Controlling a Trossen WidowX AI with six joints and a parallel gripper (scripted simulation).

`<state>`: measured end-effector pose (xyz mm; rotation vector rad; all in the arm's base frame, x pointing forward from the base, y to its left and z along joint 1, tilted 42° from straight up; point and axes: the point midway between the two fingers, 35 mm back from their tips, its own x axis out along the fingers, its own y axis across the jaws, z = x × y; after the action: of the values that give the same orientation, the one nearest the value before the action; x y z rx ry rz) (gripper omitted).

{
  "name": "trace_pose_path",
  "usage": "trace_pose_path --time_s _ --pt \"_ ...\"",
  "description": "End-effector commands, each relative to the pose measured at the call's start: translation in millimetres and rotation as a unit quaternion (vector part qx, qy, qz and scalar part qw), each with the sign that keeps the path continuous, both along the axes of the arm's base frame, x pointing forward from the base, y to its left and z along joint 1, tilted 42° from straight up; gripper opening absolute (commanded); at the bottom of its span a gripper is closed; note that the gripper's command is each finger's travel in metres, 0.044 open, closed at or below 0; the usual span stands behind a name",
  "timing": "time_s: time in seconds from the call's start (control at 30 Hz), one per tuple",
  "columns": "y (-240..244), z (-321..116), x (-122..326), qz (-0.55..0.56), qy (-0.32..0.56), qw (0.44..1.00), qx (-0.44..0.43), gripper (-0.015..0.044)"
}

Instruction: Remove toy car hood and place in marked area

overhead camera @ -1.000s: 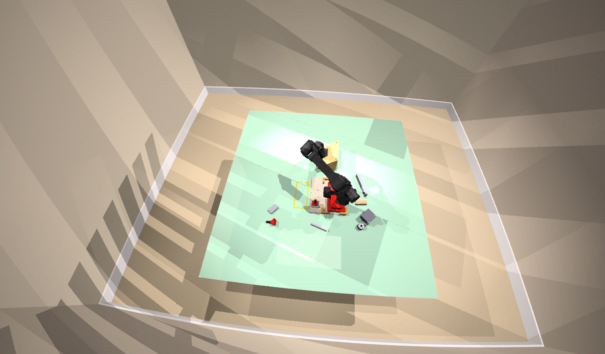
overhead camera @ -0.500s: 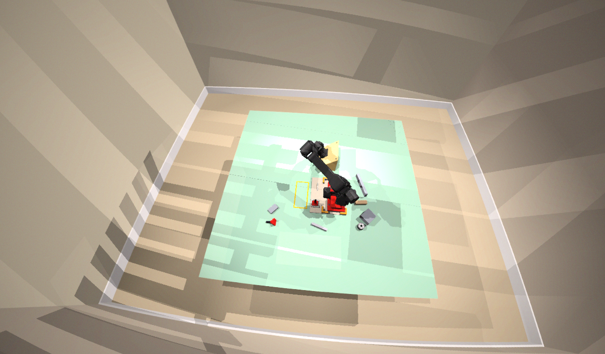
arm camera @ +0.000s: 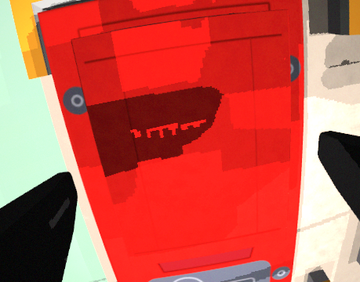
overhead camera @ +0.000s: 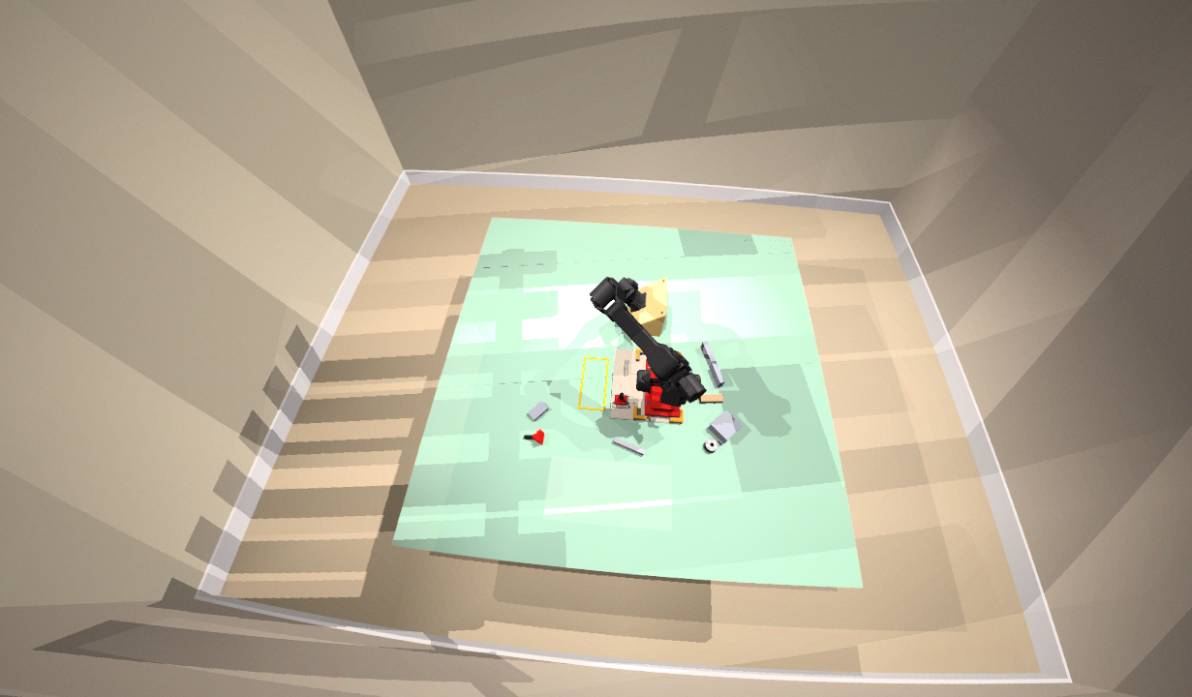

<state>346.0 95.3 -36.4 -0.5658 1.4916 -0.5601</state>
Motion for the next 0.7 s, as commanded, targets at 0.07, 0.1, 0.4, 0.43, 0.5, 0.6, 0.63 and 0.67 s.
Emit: trace_pose_path --time_s 0.07,0.1,0.4,0.43,0.5,0.6,0.63,0.67 --pt "-2.3 -2.1 -0.7 0.003 0.002 1.000 -0.002 0.0440" --pt "-2.5 -2.4 -0.7 0.003 0.002 1.000 -0.002 0.0440" --pt "-5.5 -5.7 -0.6 0.003 0.002 1.000 -0.002 0.0440" --pt "-5.8 -6.1 -0.6 0.003 0.002 1.000 -0.002 0.0440" --pt "-6.4 -6.8 -0.6 0.003 0.002 1.000 -0.002 0.0440" --pt "-7.4 -7.9 -0.5 0.003 0.002 1.000 -0.002 0.0440" --pt "-7.7 -8.3 -0.5 0.003 0.002 1.000 -0.002 0.0440" --pt "-8.1 -8.6 -0.5 0.003 0.002 1.000 -0.002 0.0440"
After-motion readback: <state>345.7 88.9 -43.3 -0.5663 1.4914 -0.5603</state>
